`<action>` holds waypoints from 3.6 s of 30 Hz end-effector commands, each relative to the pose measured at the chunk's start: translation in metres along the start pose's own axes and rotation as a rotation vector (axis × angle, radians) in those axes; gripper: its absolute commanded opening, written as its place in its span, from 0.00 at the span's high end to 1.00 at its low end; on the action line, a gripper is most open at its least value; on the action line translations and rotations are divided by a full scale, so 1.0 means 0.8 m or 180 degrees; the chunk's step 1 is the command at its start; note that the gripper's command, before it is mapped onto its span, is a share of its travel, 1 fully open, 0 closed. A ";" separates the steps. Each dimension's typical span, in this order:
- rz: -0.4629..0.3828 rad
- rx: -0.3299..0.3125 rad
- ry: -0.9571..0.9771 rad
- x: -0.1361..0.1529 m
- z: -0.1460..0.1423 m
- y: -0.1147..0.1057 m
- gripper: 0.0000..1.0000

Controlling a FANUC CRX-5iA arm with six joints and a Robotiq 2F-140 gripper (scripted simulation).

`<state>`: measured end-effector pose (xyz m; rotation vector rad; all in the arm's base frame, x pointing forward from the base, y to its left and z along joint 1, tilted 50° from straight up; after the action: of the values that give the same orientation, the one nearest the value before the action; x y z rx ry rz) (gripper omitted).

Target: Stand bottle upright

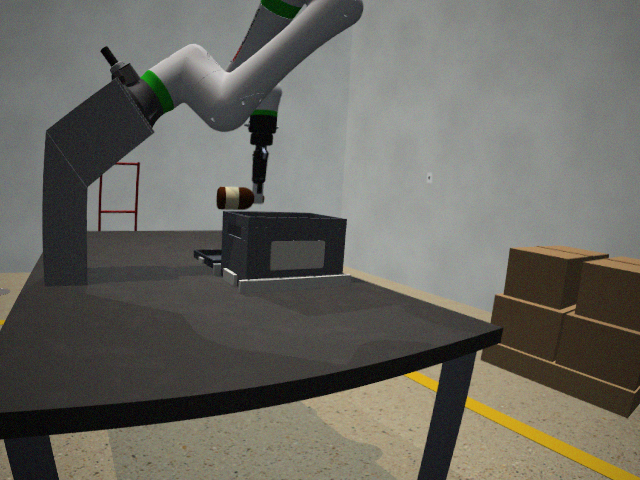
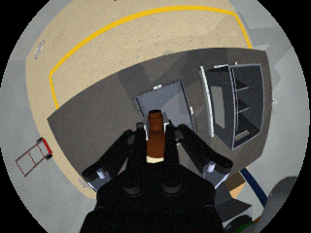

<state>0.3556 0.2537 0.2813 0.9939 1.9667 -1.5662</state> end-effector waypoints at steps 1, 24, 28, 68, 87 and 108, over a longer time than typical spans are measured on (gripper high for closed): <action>0.0001 -0.0001 0.0016 0.000 0.000 0.000 1.00; 0.0001 -0.0001 0.0016 0.000 0.000 0.000 1.00; 0.0001 -0.0001 0.0016 0.000 0.000 0.000 1.00; 0.0001 -0.0001 0.0847 0.000 0.000 0.000 1.00; 0.0001 -0.0001 0.0850 0.000 0.000 0.000 1.00; 0.0001 -0.0001 0.0851 0.000 0.000 0.000 1.00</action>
<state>0.3556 0.2537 0.2812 1.2589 2.1398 -1.4972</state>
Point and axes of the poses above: the point where the finger pads meet when closed, its own y axis out along the fingers, its own z axis across the jaws, x = y × z, the point moved 10 cm from there along -y, back along the fingers, and after that the axes turned 10 degrees about y, right-handed, at the moved point
